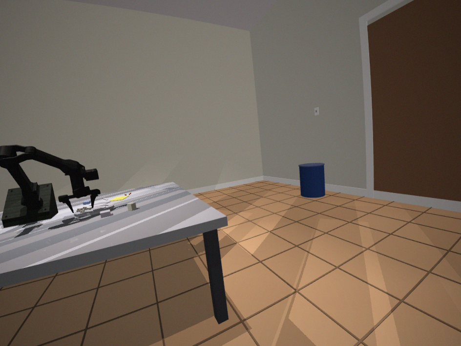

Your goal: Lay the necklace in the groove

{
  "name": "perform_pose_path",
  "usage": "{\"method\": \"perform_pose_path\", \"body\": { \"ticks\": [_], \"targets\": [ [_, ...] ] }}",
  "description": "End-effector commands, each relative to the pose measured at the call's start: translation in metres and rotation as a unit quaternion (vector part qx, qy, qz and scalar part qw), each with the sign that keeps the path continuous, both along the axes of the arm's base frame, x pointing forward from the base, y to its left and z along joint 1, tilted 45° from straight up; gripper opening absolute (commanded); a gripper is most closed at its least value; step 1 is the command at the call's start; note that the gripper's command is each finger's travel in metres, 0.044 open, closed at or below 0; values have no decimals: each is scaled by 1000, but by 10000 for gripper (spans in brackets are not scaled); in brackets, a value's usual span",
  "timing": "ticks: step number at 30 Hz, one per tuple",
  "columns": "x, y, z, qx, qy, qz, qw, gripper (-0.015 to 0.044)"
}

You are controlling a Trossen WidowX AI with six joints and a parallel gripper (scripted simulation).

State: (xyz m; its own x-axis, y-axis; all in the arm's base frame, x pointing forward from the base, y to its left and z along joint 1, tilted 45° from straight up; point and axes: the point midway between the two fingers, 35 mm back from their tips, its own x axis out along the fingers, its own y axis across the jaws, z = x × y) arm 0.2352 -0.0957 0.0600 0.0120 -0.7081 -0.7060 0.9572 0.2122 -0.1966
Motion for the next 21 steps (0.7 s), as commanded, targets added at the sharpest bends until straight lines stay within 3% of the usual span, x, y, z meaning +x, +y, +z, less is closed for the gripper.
{"method": "perform_pose_path", "body": {
  "ticks": [1,15,17,21],
  "targets": [
    [0,0,0,1,-2,-2,1000,440],
    [0,0,0,1,-2,-2,1000,440],
    [-1,5,-1,2,27,28,999,387],
    [-11,31,-8,4,197,201,959,282]
  ]
}}
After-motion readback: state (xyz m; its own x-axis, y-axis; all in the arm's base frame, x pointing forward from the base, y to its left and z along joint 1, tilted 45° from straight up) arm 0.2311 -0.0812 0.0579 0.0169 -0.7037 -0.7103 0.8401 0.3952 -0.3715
